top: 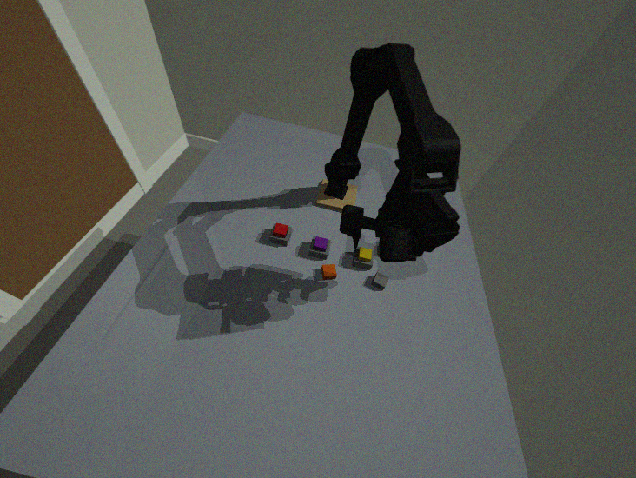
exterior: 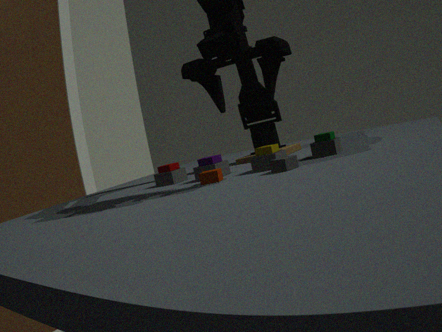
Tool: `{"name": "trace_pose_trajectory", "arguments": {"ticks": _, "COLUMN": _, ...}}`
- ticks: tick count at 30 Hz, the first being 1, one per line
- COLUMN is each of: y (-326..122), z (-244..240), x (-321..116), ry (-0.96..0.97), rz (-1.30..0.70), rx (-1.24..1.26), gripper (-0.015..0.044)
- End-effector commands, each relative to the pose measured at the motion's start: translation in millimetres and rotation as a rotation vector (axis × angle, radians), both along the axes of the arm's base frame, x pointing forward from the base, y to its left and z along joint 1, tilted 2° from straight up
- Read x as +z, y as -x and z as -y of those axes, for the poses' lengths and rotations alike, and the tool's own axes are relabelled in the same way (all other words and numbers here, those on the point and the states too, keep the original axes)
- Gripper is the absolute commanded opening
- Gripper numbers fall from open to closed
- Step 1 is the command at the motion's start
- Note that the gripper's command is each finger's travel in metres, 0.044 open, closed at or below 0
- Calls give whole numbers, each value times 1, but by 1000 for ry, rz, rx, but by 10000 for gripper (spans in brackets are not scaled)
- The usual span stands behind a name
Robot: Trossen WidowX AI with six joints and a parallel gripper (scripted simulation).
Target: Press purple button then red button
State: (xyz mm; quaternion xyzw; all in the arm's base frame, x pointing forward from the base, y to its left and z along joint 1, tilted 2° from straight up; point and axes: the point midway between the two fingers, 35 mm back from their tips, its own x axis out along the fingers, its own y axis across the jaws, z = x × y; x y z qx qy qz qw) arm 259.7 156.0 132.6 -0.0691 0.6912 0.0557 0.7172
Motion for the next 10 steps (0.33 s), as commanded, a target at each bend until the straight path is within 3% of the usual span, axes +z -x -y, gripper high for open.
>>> {"name": "trace_pose_trajectory", "arguments": {"ticks": 1, "y": 29, "z": -56, "x": 9, "ry": -4, "rz": -13, "rx": -16, "gripper": 400}}
{"name": "trace_pose_trajectory", "arguments": {"ticks": 4, "y": 50, "z": -82, "x": 13, "ry": -3, "rz": -19, "rx": -26, "gripper": 400}}
{"name": "trace_pose_trajectory", "arguments": {"ticks": 10, "y": 51, "z": -84, "x": 14, "ry": -2, "rz": -19, "rx": -27, "gripper": 400}}
